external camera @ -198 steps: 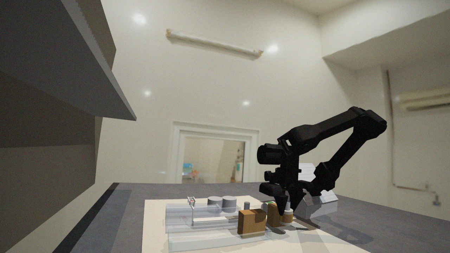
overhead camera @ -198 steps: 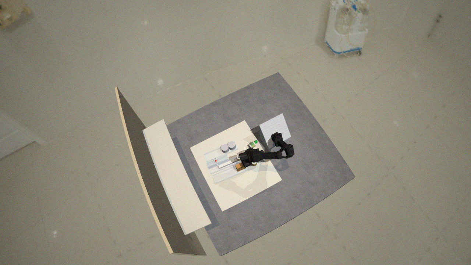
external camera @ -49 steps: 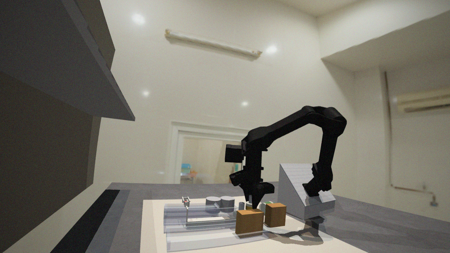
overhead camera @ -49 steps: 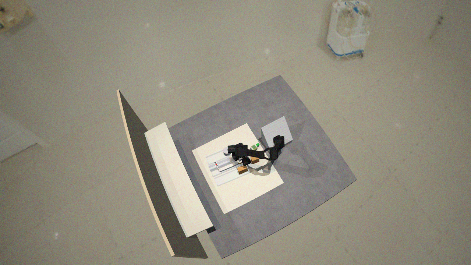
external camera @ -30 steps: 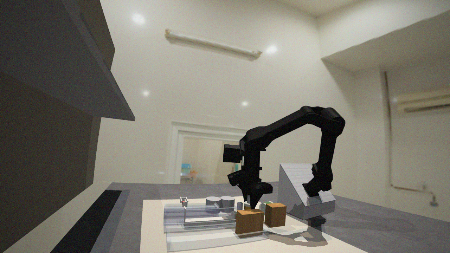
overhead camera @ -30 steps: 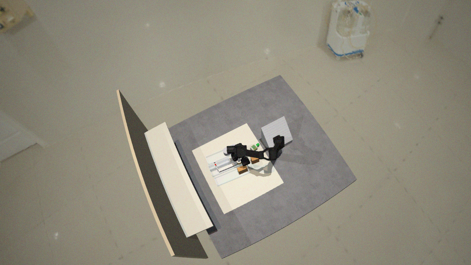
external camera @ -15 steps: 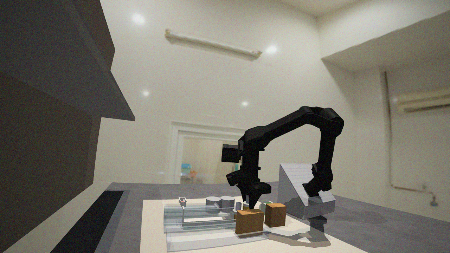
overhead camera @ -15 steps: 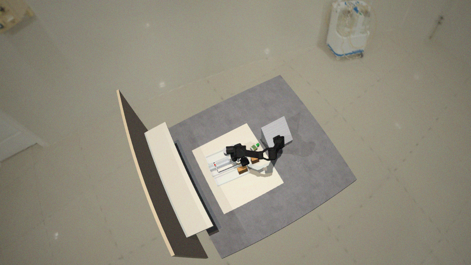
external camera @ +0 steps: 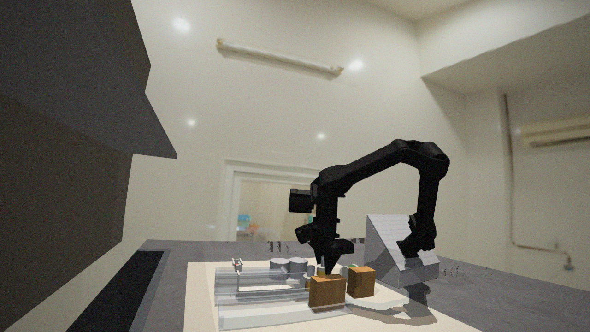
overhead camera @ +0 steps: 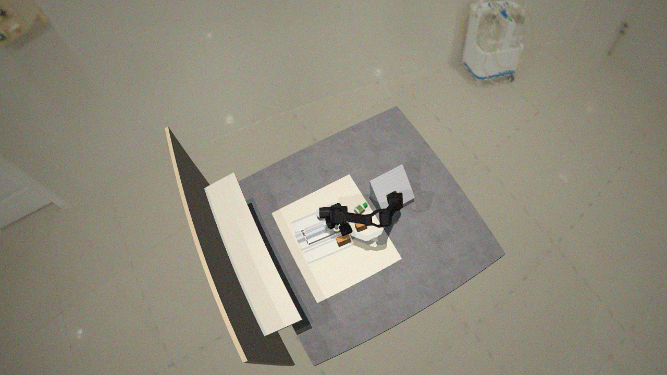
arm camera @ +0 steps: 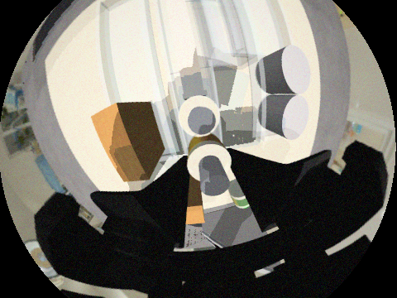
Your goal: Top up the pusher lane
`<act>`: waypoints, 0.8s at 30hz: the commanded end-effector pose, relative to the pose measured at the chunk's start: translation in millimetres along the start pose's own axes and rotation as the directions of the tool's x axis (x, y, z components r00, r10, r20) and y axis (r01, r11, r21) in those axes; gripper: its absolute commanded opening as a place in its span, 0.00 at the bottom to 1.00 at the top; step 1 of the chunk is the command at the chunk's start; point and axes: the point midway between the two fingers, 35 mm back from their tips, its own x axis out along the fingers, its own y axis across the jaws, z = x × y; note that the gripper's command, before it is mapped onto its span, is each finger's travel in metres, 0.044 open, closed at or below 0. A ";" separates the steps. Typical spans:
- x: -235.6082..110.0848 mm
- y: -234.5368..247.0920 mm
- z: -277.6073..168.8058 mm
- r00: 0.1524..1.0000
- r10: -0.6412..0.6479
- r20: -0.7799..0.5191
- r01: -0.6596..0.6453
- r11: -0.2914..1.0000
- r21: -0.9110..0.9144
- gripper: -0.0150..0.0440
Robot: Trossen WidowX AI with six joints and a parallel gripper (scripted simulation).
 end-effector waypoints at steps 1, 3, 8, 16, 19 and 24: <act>-3.8 2.5 9.2 1.000 0.006 0.025 -0.006 1.000 -0.013 0.25; -4.1 2.6 9.9 1.000 0.006 0.025 -0.006 1.000 -0.013 0.25; -4.6 2.8 11.7 1.000 0.006 0.025 -0.006 1.000 -0.013 0.25; -5.5 3.2 14.6 1.000 0.006 0.025 -0.006 1.000 -0.013 0.25; -5.5 3.4 15.7 1.000 0.006 0.025 -0.006 1.000 -0.013 0.25; -5.4 3.6 17.4 1.000 0.006 0.025 -0.006 1.000 -0.014 0.25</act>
